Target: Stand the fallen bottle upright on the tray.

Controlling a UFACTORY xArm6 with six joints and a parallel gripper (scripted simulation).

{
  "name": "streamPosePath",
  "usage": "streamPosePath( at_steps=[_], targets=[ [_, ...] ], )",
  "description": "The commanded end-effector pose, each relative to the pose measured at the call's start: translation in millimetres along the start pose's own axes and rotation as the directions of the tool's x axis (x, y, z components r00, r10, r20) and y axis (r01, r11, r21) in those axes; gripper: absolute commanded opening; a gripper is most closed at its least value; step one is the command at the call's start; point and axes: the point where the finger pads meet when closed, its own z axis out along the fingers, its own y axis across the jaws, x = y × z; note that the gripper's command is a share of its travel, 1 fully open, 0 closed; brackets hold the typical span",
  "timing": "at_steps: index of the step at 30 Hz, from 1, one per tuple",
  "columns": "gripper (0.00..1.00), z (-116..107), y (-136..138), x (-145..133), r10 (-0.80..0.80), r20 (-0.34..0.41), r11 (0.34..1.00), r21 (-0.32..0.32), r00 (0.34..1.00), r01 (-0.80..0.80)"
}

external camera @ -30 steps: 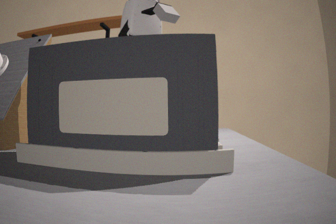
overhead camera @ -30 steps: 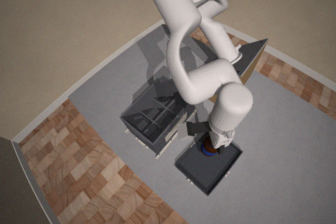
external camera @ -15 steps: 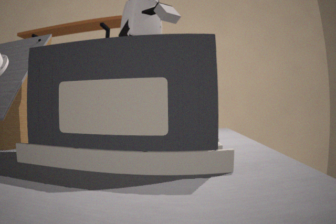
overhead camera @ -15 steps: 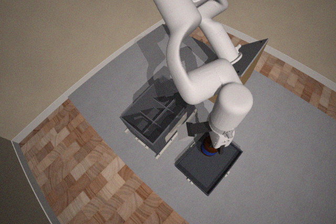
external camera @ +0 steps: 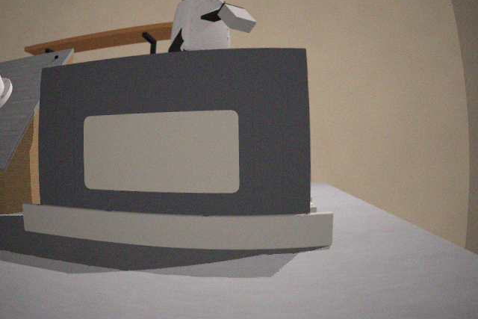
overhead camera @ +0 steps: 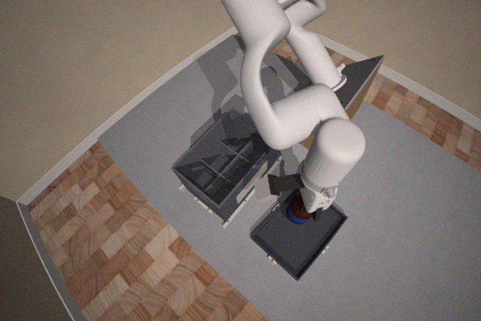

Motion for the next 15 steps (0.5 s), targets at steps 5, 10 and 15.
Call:
streamPosePath(
  at_steps=[5,10,15],
  targets=[
    [0.00,-1.7,-0.9,0.3,0.001,-0.036,1.000,0.002,0.999,-0.001],
    [0.00,-1.8,-0.8,0.1,0.001,-0.071,1.000,0.002,0.997,-0.001],
    [0.00,-2.1,-0.9,0.0,0.001,-0.106,1.000,0.003,0.994,-0.001]
  ],
)
